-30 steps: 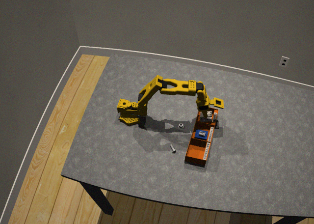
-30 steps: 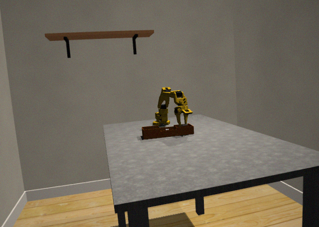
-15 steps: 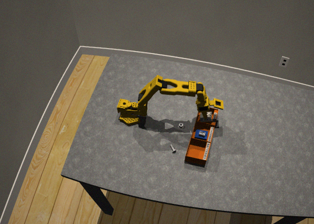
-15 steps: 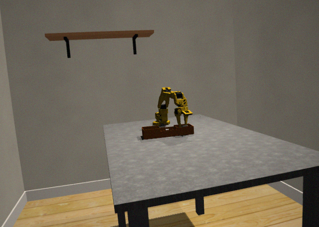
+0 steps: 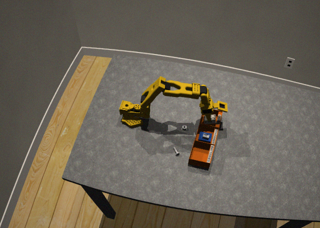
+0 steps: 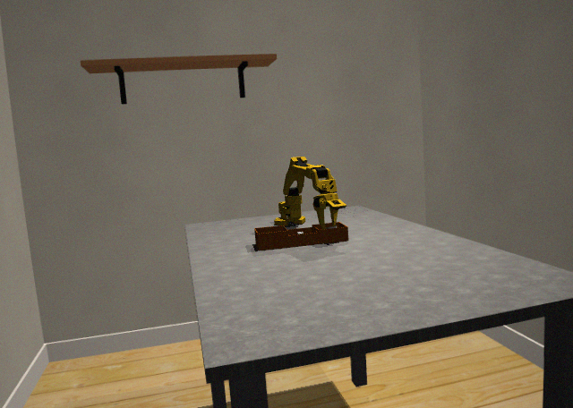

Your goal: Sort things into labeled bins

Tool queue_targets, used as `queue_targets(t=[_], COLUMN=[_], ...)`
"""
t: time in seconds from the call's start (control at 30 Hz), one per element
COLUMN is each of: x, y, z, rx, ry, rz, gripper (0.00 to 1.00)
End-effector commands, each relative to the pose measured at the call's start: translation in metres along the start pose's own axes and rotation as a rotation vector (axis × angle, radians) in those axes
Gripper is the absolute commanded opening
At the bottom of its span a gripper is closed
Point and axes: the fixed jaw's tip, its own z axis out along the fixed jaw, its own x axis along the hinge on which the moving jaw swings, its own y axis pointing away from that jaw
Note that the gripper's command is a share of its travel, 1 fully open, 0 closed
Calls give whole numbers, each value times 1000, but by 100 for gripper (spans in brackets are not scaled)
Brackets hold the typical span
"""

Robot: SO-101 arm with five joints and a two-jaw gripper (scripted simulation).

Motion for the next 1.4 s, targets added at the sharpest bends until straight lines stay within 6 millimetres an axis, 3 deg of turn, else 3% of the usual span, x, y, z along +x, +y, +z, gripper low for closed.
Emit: queue_targets(t=[0.0, 1.37], x=[-12, -10], y=[-2, -2], z=[-15, -3], rx=[0, 0], ry=[-79, -79], rz=[2, 2], gripper=[0, 3])
